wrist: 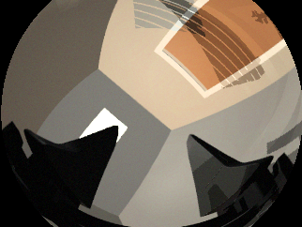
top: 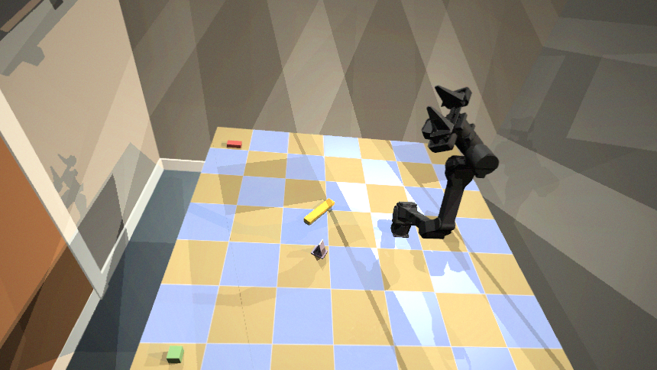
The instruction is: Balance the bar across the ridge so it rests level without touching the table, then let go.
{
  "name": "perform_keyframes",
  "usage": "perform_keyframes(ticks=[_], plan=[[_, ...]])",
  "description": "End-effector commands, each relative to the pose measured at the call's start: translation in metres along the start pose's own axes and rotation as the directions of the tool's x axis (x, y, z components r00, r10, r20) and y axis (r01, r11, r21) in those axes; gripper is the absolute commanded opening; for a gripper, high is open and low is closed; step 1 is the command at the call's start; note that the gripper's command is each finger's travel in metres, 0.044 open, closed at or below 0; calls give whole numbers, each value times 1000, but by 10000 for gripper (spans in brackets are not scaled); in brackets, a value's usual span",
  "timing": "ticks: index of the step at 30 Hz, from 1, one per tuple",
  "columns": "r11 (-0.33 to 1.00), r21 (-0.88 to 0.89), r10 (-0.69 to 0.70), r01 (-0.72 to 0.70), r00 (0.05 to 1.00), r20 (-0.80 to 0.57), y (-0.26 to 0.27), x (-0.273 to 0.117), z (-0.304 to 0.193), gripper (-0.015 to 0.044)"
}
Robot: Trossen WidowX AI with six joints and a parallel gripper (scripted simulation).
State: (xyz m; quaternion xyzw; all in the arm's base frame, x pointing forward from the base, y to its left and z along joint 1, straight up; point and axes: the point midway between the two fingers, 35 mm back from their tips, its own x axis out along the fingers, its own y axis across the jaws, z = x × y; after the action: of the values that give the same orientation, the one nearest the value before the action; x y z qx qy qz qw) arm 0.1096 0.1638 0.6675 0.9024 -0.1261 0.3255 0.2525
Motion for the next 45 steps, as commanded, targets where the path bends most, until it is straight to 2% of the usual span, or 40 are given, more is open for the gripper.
perform_keyframes(ticks=[1,12,23,33,39,45], plan=[[977,202,74,-75,997,14,49,2,16,315],[734,635,201,-242,970,137,151,8,84,315],[347,847,226,-403,912,342,207,16,183,315],[-36,818,159,-574,805,571,219,18,292,315],[-229,706,77,-671,710,700,207,15,357,315],[-367,542,-36,-755,594,803,181,7,418,315]])
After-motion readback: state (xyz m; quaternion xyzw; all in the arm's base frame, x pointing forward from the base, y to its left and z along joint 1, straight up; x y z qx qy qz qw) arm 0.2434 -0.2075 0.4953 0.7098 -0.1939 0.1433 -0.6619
